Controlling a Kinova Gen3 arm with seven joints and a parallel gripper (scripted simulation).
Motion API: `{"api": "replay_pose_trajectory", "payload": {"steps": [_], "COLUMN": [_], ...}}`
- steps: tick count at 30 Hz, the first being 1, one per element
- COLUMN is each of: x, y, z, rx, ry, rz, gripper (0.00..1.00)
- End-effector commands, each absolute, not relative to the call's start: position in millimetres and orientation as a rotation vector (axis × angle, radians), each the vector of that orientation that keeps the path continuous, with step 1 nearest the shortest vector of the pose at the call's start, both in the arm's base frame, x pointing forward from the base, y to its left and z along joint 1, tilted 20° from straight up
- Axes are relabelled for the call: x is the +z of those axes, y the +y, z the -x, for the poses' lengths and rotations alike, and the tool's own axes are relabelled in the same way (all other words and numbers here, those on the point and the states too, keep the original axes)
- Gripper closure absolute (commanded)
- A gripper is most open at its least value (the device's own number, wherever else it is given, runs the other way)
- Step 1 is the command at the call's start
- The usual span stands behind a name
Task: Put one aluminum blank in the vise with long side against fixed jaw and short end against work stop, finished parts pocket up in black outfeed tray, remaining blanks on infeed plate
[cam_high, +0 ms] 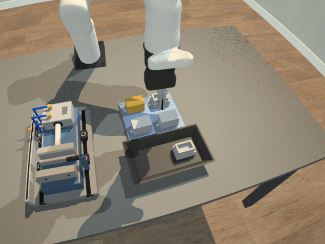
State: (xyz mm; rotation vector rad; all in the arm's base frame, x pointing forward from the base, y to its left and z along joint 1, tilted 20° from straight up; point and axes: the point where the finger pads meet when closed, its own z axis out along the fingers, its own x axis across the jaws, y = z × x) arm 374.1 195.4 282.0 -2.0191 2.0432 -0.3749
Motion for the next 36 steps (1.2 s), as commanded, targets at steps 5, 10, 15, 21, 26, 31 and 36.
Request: {"api": "replay_pose_trajectory", "payload": {"steps": [5,10,15,21,26,31,36], "x": [273,265,260,257,255,255,255], "y": [194,194,194,194,194,194,194], "z": [-377,-380,-382,-383,-384,-384,-384], "rx": [-0.378,-0.378,-0.378,-0.378,-0.378,-0.378,-0.378], "ry": [2.048,2.048,2.048,2.048,2.048,2.048,2.048], "rz": [2.018,2.018,2.018,2.018,2.018,2.018,2.018], "gripper": [1.00,1.00,1.00,1.00,1.00,1.00,1.00]}}
